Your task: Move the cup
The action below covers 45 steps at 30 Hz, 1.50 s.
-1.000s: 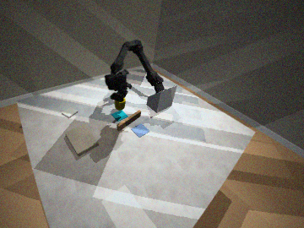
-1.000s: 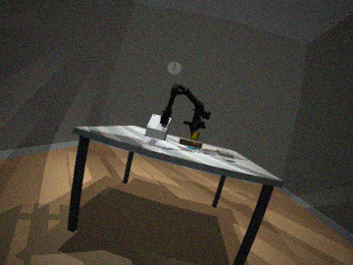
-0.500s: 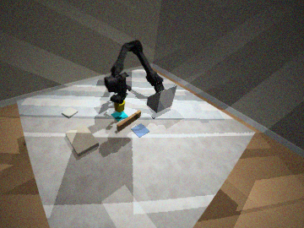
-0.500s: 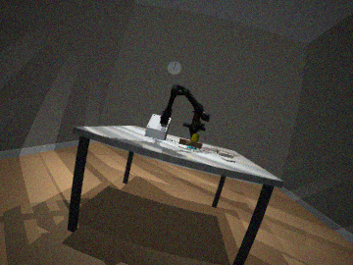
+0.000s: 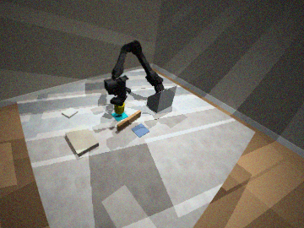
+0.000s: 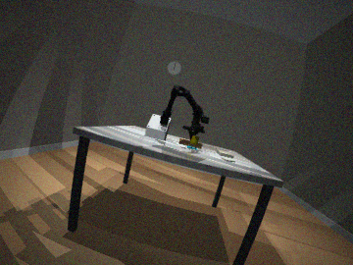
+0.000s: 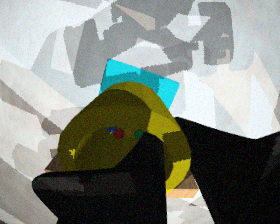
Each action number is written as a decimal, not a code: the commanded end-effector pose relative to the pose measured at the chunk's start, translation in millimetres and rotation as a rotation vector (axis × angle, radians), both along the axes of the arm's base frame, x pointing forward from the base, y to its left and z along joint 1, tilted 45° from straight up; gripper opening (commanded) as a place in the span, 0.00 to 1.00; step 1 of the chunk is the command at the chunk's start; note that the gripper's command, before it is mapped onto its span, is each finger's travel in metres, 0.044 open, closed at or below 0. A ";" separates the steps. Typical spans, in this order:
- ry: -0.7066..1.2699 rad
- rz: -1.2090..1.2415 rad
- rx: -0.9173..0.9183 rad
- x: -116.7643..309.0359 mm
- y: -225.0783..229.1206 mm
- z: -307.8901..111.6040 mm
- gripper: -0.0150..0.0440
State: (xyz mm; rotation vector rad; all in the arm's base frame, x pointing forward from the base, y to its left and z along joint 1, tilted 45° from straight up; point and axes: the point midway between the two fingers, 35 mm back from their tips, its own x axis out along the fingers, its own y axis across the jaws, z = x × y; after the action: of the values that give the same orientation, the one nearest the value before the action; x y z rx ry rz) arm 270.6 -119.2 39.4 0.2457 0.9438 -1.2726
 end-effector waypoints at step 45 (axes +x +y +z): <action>0.002 -0.001 -0.005 -2.1 -18.8 -17.6 0.50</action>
State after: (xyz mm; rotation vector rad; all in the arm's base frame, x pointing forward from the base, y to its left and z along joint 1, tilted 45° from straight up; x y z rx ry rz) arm 267.6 -138.9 20.5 0.2386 0.9460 -1.2764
